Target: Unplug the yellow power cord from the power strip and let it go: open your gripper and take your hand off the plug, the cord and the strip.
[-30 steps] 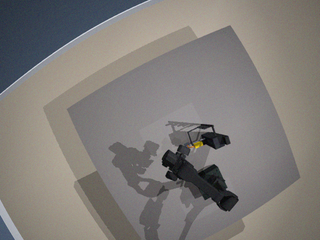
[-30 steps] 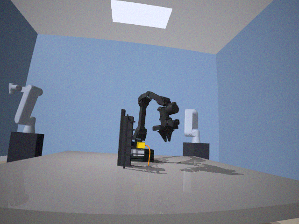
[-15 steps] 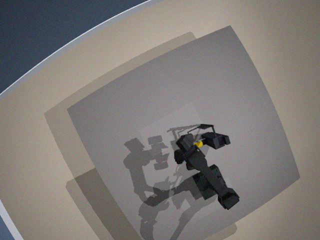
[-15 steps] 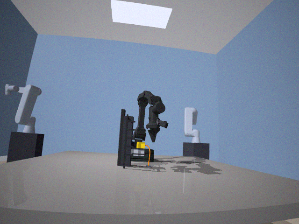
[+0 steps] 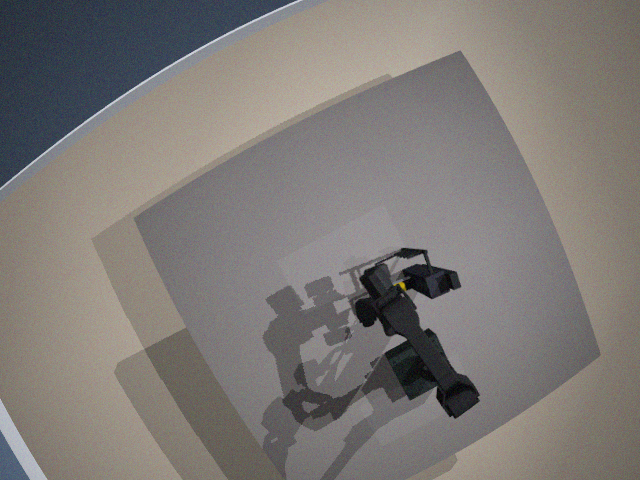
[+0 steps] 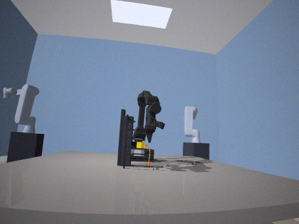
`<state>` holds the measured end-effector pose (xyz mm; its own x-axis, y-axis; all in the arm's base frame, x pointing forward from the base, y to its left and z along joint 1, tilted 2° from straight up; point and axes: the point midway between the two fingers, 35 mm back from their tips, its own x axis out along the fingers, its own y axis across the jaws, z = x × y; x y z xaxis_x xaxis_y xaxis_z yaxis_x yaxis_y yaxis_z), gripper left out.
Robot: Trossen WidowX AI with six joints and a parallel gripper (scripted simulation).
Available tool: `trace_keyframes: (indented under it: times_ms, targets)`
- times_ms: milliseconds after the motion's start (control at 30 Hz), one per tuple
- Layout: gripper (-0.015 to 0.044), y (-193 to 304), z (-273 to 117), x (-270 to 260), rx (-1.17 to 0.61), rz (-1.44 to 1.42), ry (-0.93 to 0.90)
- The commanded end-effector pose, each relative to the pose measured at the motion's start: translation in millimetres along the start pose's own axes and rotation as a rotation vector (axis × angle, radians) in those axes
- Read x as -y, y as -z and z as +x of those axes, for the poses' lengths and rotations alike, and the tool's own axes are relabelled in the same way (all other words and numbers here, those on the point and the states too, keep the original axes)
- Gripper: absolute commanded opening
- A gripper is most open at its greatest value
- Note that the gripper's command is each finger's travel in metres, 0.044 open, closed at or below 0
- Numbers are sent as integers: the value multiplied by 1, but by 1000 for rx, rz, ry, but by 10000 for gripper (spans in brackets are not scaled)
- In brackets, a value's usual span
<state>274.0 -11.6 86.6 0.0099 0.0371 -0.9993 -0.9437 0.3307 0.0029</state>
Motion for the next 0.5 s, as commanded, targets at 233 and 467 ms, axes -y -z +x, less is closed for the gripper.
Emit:
trace_keyframes:
  times_ms: [233, 467]
  targets:
    - [160, 18, 0, 0, -8, -4, -2]
    - [160, 29, 0, -1, -9, -4, -2]
